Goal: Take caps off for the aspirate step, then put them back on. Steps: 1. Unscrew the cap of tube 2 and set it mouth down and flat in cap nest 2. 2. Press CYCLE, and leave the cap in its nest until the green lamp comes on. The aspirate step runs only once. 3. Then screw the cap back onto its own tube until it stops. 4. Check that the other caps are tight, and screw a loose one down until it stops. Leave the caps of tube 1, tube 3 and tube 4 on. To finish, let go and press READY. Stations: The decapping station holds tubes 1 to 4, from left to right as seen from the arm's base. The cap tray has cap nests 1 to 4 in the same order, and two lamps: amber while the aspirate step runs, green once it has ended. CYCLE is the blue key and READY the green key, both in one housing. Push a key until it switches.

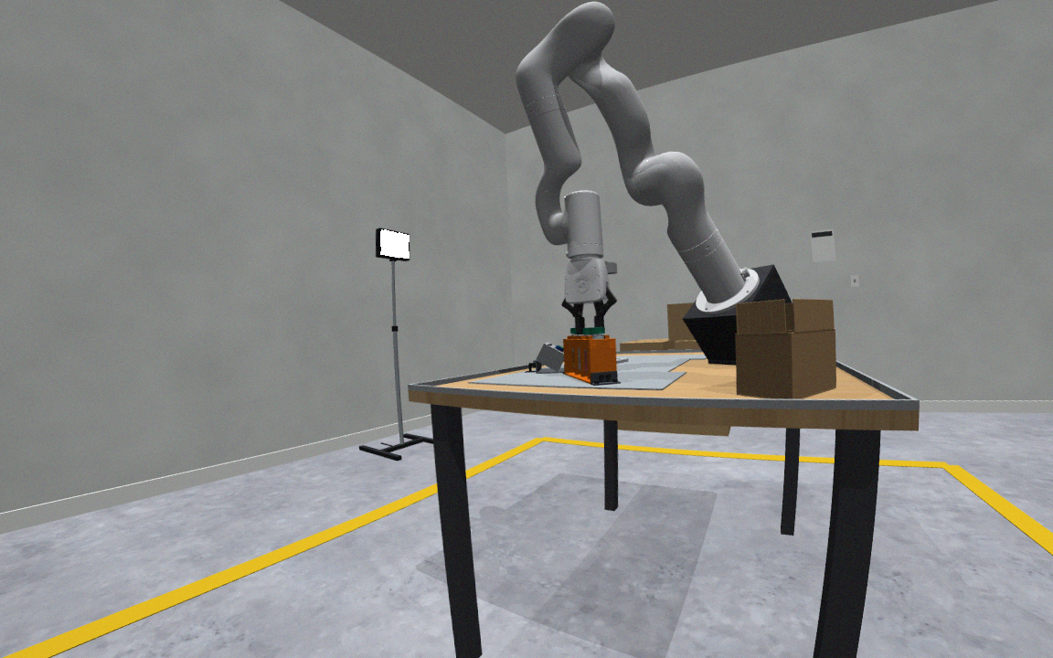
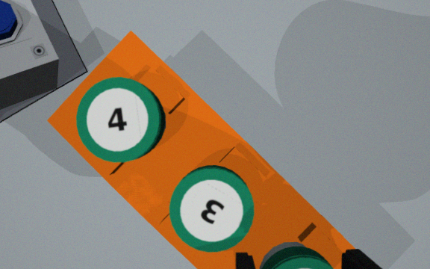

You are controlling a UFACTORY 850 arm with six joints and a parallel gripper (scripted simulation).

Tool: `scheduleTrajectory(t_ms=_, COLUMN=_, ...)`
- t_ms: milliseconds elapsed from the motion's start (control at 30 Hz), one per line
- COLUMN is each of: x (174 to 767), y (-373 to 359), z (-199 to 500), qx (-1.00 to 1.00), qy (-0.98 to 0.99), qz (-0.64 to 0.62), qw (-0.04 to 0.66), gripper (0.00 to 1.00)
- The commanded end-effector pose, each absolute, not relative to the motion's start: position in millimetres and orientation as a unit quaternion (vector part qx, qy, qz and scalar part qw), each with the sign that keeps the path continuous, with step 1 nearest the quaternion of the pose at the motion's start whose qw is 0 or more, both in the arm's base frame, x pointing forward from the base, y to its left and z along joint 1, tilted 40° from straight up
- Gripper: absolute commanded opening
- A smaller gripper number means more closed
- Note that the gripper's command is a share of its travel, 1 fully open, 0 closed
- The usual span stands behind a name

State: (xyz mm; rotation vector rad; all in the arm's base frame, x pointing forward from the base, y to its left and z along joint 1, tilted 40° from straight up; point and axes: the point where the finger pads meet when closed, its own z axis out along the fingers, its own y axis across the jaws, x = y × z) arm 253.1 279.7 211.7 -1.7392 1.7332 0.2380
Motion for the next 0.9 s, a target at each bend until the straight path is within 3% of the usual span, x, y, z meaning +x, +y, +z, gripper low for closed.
scheduleTrajectory(t_ms=0, x=253.2, y=279.9, z=212.0, qx=-0.665, qy=0.663, qz=0.092, qw=0.331, gripper=0.46)
scheduleTrajectory(t_ms=300, x=253.1, y=279.6, z=212.5, qx=-0.824, qy=0.450, qz=-0.004, qw=0.343, gripper=0.46)
scheduleTrajectory(t_ms=867, x=253.1, y=279.6, z=212.5, qx=-0.917, qy=0.204, qz=-0.100, qw=0.329, gripper=0.46)
